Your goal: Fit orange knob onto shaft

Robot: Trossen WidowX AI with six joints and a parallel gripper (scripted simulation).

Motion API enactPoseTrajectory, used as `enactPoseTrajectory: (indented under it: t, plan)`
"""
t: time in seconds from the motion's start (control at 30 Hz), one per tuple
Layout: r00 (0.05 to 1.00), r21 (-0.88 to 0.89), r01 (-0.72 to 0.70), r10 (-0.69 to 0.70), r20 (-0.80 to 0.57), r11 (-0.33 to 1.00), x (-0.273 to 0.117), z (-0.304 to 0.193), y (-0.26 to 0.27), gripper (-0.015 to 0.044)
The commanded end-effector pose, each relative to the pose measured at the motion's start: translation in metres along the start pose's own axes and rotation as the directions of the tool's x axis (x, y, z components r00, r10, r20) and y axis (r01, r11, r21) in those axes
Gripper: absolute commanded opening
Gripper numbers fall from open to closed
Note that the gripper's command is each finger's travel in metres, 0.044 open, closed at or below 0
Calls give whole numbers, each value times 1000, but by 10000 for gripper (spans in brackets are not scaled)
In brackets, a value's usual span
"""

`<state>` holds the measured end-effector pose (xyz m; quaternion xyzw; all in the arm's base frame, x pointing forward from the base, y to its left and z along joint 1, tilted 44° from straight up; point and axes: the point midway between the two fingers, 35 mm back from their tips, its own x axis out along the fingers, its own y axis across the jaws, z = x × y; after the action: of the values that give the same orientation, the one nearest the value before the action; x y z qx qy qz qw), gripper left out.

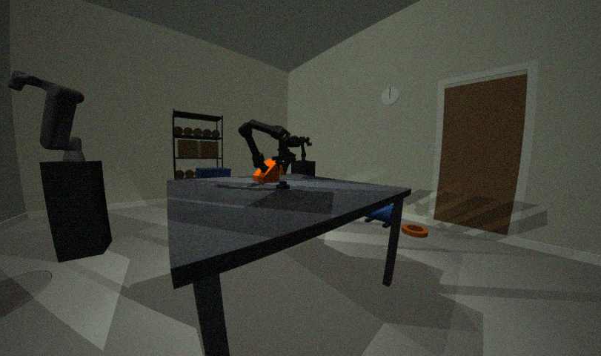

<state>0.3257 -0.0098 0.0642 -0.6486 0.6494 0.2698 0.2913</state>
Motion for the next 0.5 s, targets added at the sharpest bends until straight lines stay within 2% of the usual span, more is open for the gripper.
enactPoseTrajectory:
  t: [0.0, 0.13, 0.47]
  plan:
    - [1000, -106, 8, -8, -4, 994, -1, -1, -3, 0]
    - [1000, -199, 7, -8, -4, 980, -1, -1, -3, 0]
    - [1000, -204, 7, -8, -4, 979, 15, 0, -3, 0]
